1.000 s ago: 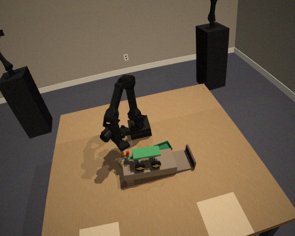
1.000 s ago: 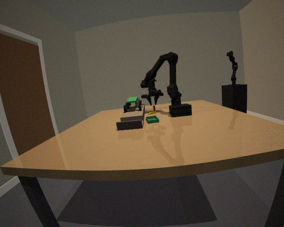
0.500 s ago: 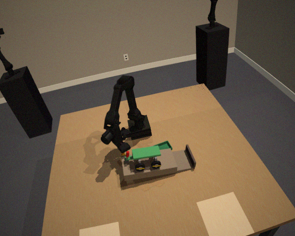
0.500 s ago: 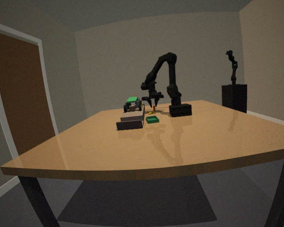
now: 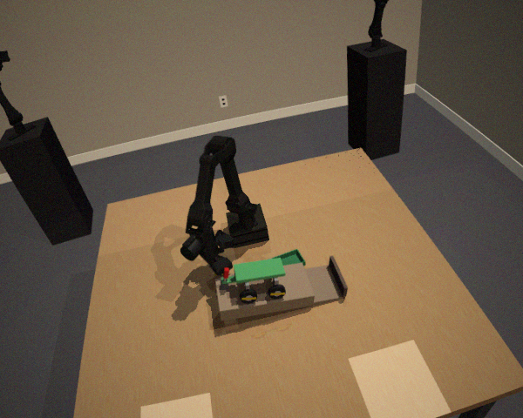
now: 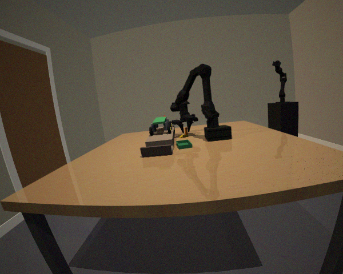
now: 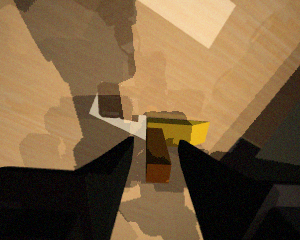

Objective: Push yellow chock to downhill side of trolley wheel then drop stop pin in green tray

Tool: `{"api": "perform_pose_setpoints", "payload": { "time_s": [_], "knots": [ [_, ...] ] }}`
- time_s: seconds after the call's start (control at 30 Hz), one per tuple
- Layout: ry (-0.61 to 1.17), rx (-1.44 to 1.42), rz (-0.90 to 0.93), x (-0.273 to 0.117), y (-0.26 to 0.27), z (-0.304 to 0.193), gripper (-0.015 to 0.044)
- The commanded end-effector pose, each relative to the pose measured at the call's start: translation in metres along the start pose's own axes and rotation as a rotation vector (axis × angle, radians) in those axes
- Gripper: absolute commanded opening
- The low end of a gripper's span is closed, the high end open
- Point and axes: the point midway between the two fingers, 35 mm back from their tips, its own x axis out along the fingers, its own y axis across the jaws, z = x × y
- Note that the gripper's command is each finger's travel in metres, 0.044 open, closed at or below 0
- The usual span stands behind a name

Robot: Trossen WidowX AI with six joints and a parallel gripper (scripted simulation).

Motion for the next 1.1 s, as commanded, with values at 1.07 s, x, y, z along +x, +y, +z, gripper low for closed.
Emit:
{"api": "perform_pose_setpoints", "payload": {
  "time_s": [1.07],
  "knots": [
    [-0.001, -0.003, 0.005, -0.076, -0.001, 0.004, 0.0000]
  ]
}}
